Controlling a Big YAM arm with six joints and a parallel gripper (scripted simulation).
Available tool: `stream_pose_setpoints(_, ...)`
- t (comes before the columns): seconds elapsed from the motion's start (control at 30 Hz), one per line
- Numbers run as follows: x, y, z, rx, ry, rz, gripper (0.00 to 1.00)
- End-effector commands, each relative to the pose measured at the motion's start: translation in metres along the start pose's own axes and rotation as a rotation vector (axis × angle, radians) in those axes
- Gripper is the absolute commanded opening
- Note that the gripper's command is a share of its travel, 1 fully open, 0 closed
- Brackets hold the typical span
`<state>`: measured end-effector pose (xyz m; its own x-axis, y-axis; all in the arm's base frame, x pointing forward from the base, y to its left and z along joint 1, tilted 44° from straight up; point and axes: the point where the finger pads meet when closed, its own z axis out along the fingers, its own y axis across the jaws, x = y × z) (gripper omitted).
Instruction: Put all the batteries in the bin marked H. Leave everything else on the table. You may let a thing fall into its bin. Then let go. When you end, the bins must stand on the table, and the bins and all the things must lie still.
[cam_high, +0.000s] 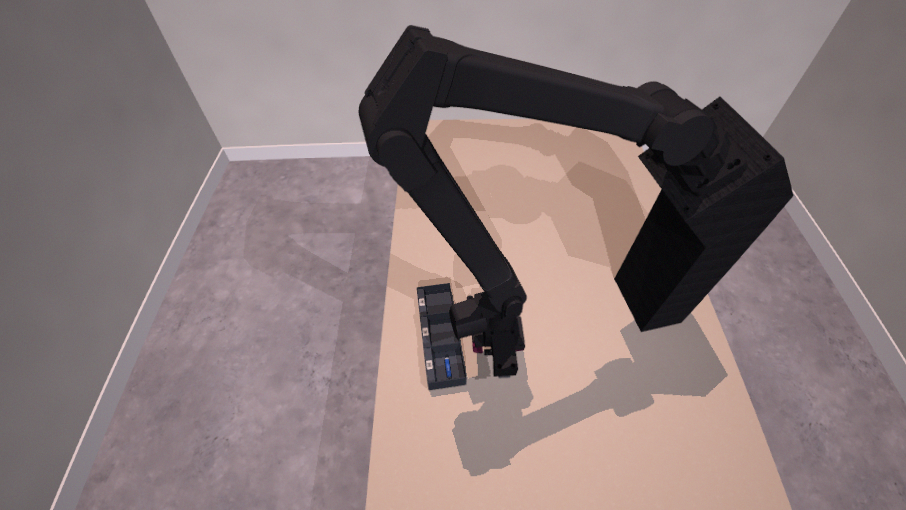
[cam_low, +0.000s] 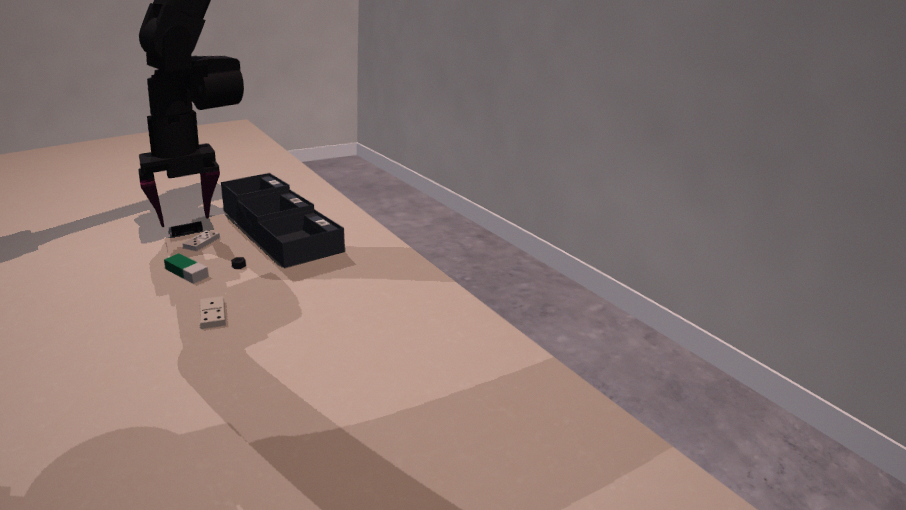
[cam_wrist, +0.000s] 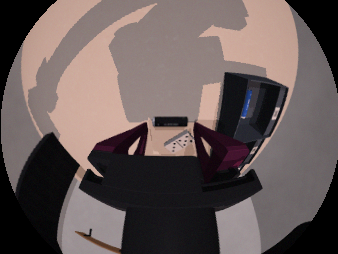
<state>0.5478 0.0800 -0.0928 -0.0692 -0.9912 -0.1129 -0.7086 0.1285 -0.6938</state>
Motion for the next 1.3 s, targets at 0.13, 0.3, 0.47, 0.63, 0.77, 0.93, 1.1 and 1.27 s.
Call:
stream_pose_setpoints(0.13,0.004,0.003,0.014,-0.001,0.002,-0.004,0.66)
stream_pose_setpoints(0.3,0.006,0.003,0.018,-0.004,0.005,-0.002,0.66)
stream_pose_setpoints(0.47,0.004,0.003,0.022,-0.004,0.002,-0.004,0.66)
stream_pose_setpoints(0.63,0.003,0.003,0.023,-0.004,0.001,-0.005,0.66)
stream_pose_setpoints(0.77,0.003,0.004,0.023,-0.009,0.002,-0.005,0.66)
stream_pose_setpoints(0.93,0.003,0.005,0.022,-0.016,0.004,-0.006,0.47)
stream_pose_setpoints(1.1,0.003,0.006,0.022,-0.022,0.005,-0.006,0.47)
stream_pose_setpoints(1.27,0.003,0.005,0.022,-0.022,0.005,-0.006,0.47)
